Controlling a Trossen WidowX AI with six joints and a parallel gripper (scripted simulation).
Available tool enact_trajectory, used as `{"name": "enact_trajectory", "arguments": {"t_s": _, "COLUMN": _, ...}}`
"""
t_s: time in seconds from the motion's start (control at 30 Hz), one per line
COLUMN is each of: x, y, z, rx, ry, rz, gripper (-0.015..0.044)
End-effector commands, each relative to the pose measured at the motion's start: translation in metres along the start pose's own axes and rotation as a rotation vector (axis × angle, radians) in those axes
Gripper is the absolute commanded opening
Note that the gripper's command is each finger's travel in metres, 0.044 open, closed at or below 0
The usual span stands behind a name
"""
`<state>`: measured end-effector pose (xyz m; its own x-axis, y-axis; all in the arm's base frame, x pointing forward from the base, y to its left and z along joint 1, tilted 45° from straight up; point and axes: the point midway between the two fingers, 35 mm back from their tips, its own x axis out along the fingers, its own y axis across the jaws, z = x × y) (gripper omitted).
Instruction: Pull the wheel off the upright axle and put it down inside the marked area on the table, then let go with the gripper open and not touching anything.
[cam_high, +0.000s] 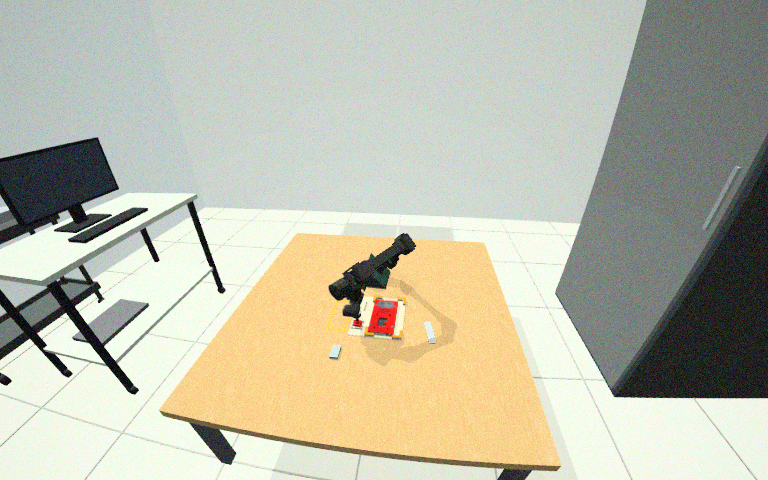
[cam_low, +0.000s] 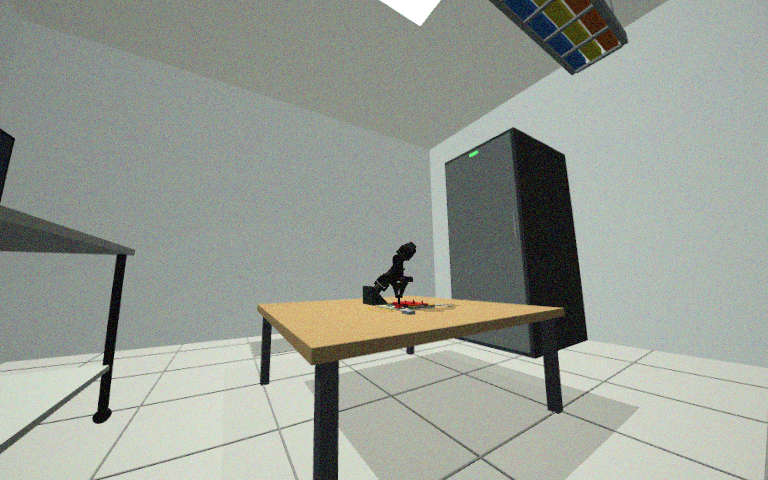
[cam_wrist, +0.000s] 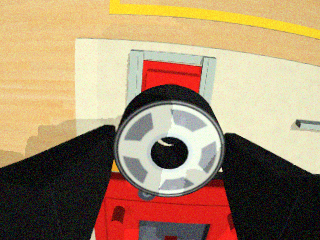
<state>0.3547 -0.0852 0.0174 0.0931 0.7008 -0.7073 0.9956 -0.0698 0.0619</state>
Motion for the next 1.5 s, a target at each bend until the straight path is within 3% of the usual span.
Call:
{"name": "enact_trajectory", "arguments": {"t_s": 0.0, "x": -0.002, "y": 0.000, "z": 0.000, "rx": -0.004, "ry": -0.003, "rz": -0.002, "gripper": 0.0000}}
{"name": "enact_trajectory", "arguments": {"t_s": 0.67, "x": -0.030, "y": 0.000, "z": 0.000, "rx": 0.000, "ry": -0.002, "rz": 0.002, "gripper": 0.0000}}
{"name": "enact_trajectory", "arguments": {"t_s": 1.47, "x": -0.040, "y": -0.057, "z": 0.088, "rx": -0.002, "ry": -0.008, "rz": -0.004, "gripper": 0.0000}}
